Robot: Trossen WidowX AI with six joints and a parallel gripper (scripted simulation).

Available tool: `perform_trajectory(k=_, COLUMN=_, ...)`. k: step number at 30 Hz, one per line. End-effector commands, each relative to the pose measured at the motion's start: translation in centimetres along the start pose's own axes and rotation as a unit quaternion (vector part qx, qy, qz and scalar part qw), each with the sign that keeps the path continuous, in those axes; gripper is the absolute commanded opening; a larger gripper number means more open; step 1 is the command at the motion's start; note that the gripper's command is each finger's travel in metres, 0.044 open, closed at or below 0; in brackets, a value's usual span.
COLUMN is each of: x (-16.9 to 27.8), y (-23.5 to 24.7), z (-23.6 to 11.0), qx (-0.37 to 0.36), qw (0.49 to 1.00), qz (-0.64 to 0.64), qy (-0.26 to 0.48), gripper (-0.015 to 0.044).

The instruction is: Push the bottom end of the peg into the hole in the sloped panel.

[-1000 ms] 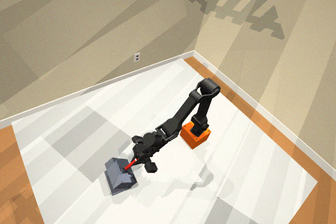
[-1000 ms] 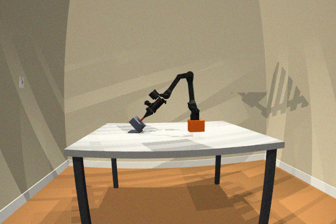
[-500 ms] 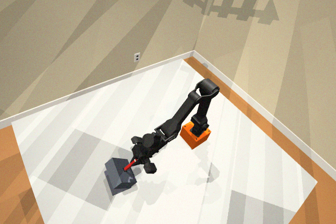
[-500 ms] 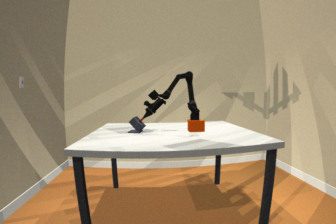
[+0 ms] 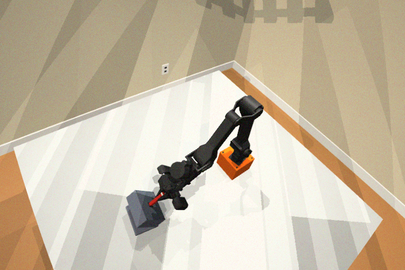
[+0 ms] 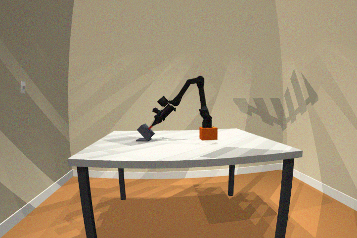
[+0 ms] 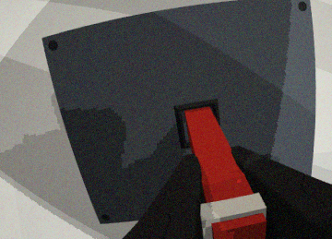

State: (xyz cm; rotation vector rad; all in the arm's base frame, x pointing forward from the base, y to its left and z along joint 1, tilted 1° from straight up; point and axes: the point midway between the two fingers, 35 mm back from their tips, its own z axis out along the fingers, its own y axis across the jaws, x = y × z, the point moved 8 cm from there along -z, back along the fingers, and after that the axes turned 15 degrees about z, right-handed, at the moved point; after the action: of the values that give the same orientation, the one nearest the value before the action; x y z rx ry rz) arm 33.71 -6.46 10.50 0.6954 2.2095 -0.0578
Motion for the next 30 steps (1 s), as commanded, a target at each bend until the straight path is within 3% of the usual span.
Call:
perform_trajectory(k=1, x=0.1, y=0.0, z=0.2, qx=-0.001, qw=1.000, qz=-0.001, qy=0.001, gripper=0.0000)
perform_trajectory(k=30, x=-0.1, y=0.1, z=1.6, qx=-0.001, qw=1.000, qz=-0.001, qy=0.000, gripper=0.0000)
